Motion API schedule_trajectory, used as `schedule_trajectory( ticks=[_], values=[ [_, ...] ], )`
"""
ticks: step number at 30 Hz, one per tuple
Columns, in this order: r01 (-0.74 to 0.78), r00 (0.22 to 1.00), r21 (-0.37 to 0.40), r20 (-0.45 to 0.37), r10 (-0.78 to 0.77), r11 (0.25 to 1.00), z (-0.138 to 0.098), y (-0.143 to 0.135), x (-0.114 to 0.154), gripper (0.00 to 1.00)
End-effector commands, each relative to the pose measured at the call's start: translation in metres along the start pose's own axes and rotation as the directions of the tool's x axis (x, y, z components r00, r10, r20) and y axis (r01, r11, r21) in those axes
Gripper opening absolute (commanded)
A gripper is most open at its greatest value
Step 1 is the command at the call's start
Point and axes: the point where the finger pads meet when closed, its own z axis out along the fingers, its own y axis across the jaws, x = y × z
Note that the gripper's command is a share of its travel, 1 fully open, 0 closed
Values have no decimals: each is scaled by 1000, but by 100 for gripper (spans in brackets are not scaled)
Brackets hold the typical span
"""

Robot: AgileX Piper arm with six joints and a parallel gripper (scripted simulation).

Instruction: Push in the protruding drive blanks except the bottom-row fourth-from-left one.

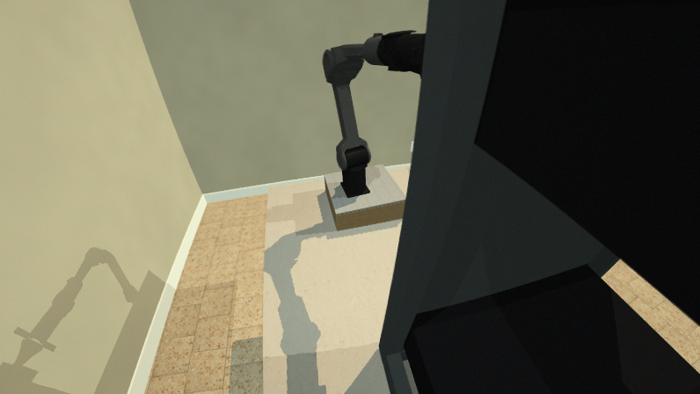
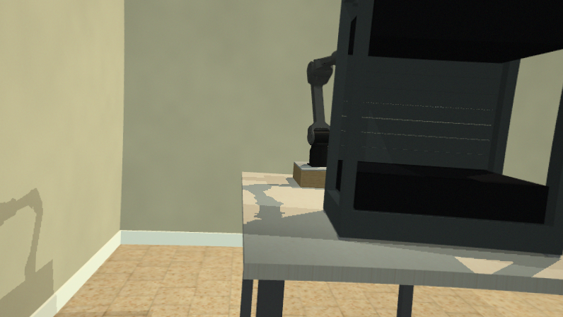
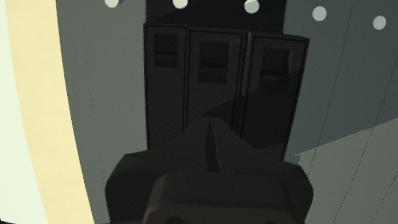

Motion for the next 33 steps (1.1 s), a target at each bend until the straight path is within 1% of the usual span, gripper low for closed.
schedule_trajectory(
  ticks=[1, 11, 18, 33],
  values=[
    [2, 1000, -2, 0, -2, 1000, 5, 1, 0, 0],
    [2, 1000, -2, 0, -2, 1000, 5, 1, 0, 0],
    [2, 1000, -2, 0, -2, 1000, 15, 1, 0, 0],
    [2, 1000, -2, 0, -2, 1000, 18, 0, 0, 0]
  ],
)
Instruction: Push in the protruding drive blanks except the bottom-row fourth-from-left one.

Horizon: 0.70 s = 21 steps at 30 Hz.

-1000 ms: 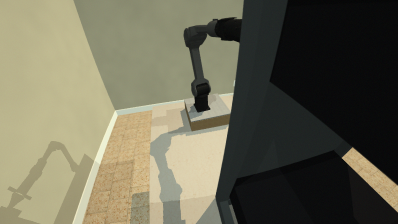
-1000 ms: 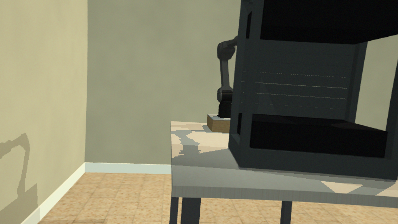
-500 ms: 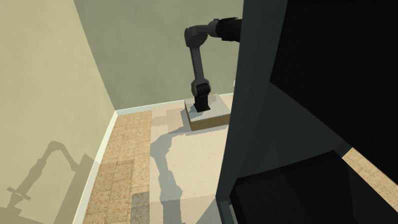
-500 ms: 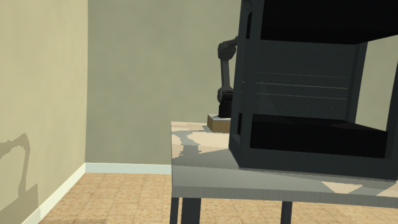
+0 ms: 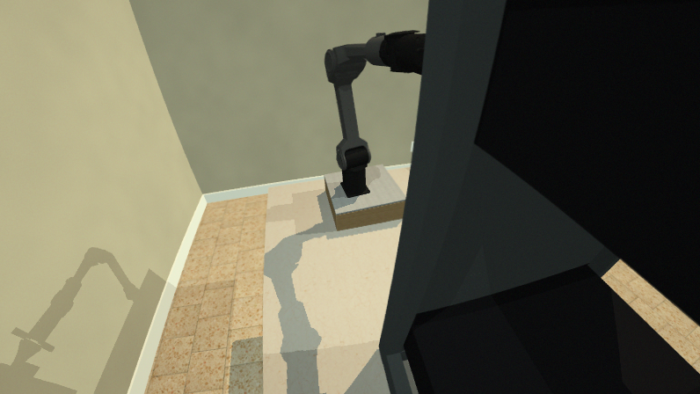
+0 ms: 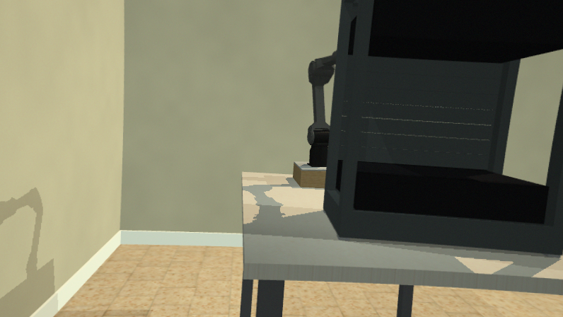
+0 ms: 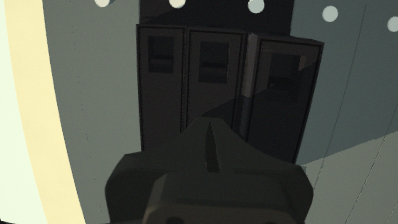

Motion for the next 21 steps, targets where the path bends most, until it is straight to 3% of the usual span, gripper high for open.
schedule_trajectory(
  ticks=[1, 21],
  values=[
    [2, 1000, -1, 1, -2, 1000, 3, 0, 0, 0],
    [2, 1000, -1, 1, -2, 1000, 7, 0, -1, 0]
  ],
)
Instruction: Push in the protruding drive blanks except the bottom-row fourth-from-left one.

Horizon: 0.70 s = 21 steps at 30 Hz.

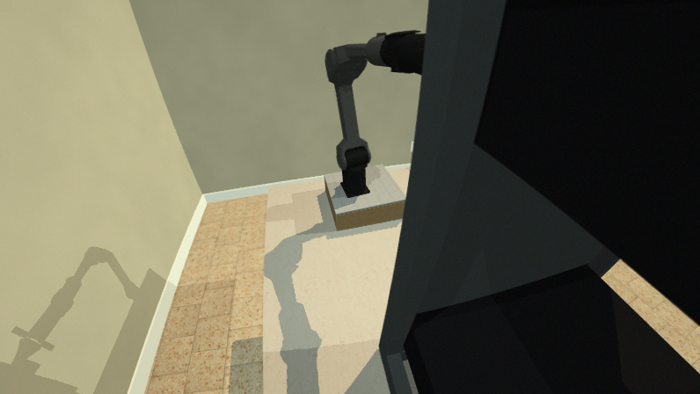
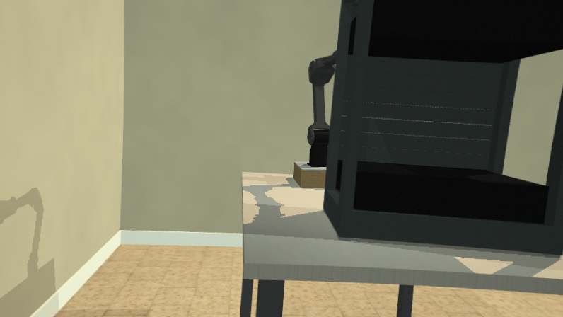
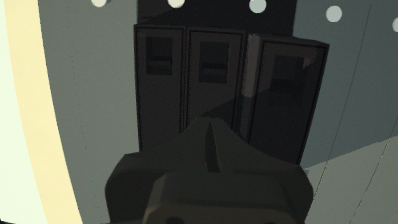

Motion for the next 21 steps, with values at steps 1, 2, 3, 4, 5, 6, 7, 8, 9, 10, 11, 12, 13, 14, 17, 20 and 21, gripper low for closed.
schedule_trajectory(
  ticks=[1, 2, 3, 4, 5, 6, 7, 8, 9, 10, 11, 12, 13, 14, 17, 20, 21],
  values=[
    [2, 1000, -1, 2, -2, 1000, 2, 0, -1, 0],
    [2, 1000, -1, 2, -2, 1000, 2, 0, -1, 0],
    [2, 1000, -1, 2, -2, 1000, 2, 0, -1, 0],
    [2, 1000, -1, 2, -2, 1000, 2, 0, -1, 0],
    [2, 1000, -1, 2, -2, 1000, 2, 0, -1, 0],
    [2, 1000, -1, 2, -2, 1000, 2, 0, -1, 0],
    [2, 1000, -1, 2, -2, 1000, 2, 0, -1, 0],
    [2, 1000, -1, 2, -2, 1000, 2, 0, -1, 0],
    [2, 1000, -1, 2, -2, 1000, 2, 0, -1, 0],
    [2, 1000, -1, 2, -2, 1000, 3, 0, -1, 0],
    [2, 1000, -1, 2, -2, 1000, 3, 0, -1, 0],
    [2, 1000, -1, 2, -2, 1000, 4, 0, -1, 0],
    [2, 1000, -1, 2, -2, 1000, 5, 0, -1, 0],
    [2, 1000, -1, 2, -2, 1000, 5, 0, -1, 0],
    [2, 1000, -1, 2, -2, 1000, 5, 0, -1, 0],
    [2, 1000, -1, 2, -2, 1000, 5, 0, -1, 0],
    [2, 1000, -1, 2, -2, 1000, 5, 0, -1, 0]
  ],
)
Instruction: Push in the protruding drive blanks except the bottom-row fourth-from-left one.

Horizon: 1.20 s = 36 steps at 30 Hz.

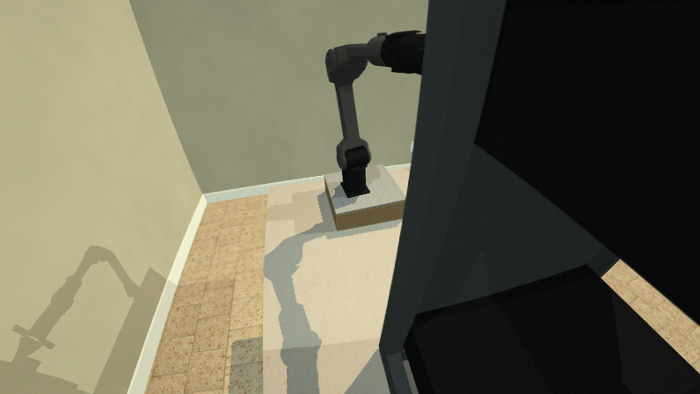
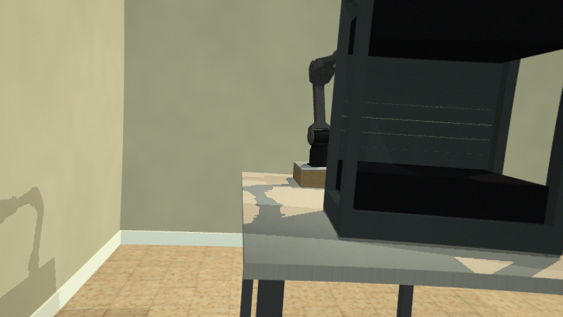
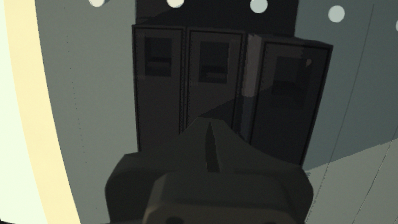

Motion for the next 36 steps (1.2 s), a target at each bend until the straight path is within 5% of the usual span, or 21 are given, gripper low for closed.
schedule_trajectory(
  ticks=[1, 36],
  values=[
    [2, 1000, 0, 2, -2, 1000, 2, 0, -1, 0],
    [2, 1000, 0, 2, -2, 1000, 11, 0, -1, 0]
  ],
)
